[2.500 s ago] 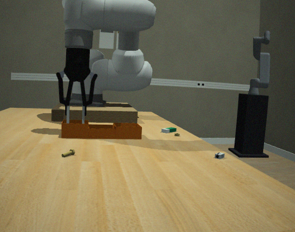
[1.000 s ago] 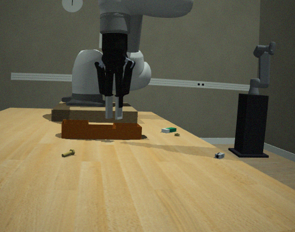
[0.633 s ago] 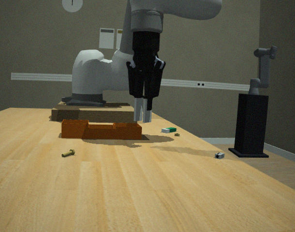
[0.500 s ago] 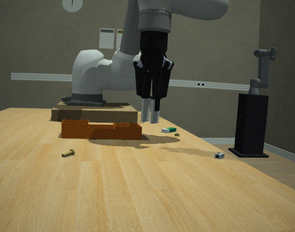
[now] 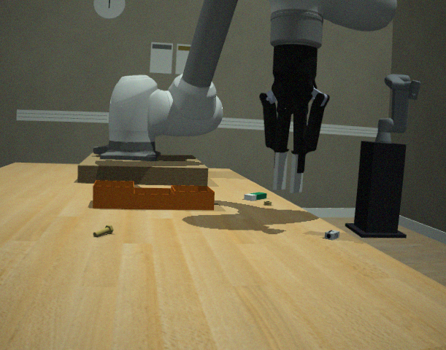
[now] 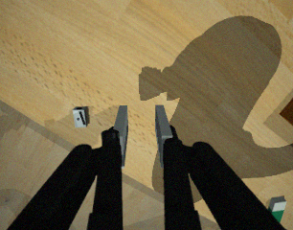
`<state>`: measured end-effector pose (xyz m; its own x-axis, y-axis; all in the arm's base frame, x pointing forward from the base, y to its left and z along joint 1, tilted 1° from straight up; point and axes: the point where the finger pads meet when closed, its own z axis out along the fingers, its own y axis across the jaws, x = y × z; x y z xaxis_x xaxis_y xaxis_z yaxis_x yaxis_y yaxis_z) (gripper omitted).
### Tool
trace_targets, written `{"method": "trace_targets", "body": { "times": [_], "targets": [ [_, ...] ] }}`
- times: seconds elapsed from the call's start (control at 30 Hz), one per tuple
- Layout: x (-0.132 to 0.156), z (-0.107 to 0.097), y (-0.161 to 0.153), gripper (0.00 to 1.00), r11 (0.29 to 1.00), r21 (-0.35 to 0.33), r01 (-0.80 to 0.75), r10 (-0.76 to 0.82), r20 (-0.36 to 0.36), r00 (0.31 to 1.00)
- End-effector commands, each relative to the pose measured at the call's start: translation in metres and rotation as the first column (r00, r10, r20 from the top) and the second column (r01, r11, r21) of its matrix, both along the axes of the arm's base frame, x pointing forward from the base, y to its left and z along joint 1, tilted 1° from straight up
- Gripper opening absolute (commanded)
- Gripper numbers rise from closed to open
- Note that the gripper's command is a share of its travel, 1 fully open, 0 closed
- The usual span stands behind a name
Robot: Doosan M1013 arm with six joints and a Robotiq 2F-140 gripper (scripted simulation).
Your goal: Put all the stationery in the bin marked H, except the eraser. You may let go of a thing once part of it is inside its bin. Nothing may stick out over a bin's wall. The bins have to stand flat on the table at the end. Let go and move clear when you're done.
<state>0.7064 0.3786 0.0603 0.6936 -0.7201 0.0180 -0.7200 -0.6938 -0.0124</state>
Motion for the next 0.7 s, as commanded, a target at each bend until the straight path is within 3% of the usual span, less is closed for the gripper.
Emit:
{"method": "trace_targets", "body": {
  "times": [0.0, 0.3, 0.67],
  "targets": [
    [0.007, 0.000, 0.011, 0.26, 1.000, -0.001, 0.000, 0.000, -0.001, 1.000],
    [0.042, 0.001, 0.077, 0.26, 1.000, -0.001, 0.000, 0.000, -0.001, 1.000],
    [0.043, 0.001, 0.078, 0.26, 1.000, -0.001, 0.000, 0.000, -0.001, 1.000]
  ]
}}
